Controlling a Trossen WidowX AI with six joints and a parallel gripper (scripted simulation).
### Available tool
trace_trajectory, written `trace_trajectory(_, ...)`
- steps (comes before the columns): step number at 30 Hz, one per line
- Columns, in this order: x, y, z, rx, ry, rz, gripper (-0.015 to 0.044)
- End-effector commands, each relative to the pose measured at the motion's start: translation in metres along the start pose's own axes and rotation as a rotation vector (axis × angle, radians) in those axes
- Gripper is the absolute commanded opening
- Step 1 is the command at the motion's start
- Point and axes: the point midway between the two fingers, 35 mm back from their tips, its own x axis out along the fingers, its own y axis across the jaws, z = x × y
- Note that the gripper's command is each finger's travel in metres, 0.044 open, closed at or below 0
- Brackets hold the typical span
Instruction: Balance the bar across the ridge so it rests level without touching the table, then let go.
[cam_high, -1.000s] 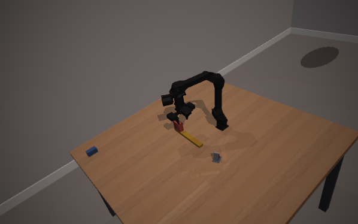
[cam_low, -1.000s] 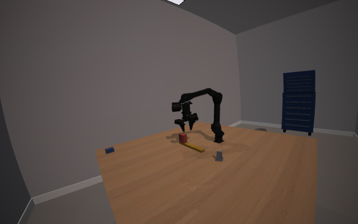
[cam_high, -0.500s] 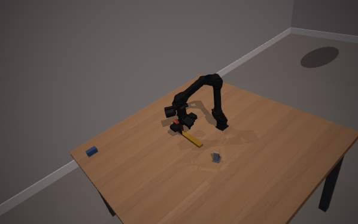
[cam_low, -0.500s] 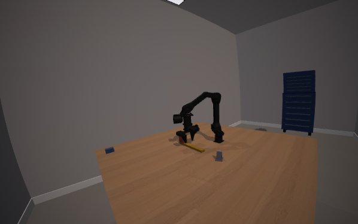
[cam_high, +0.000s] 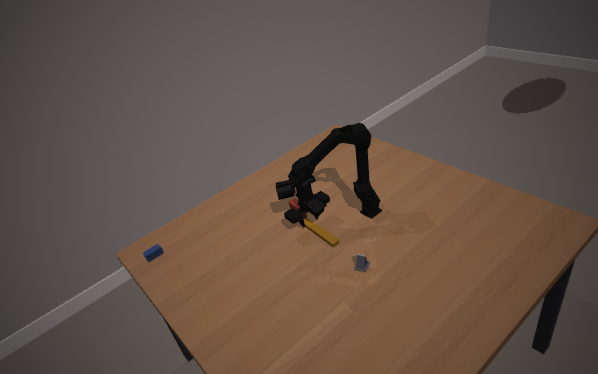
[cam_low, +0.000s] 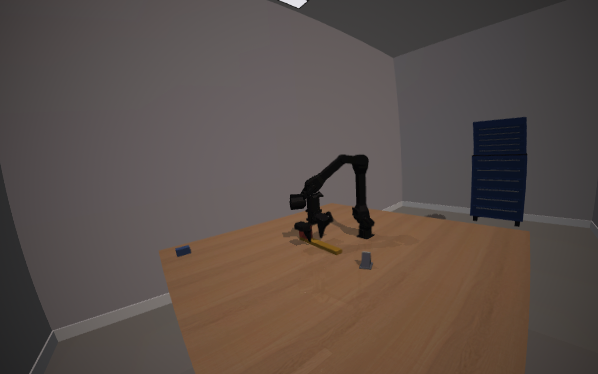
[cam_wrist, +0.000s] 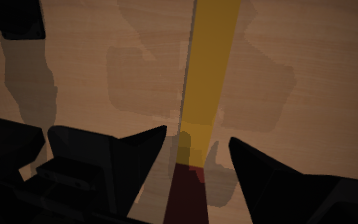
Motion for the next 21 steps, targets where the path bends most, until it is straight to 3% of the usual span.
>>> trace_trajectory(1,0.0096,0.0013,0.0001,-0.005,-0.001,0.008,0.0315)
trace_trajectory(21,0.0169,0.0016,0.0002,-0.005,-0.001,0.009,0.0315)
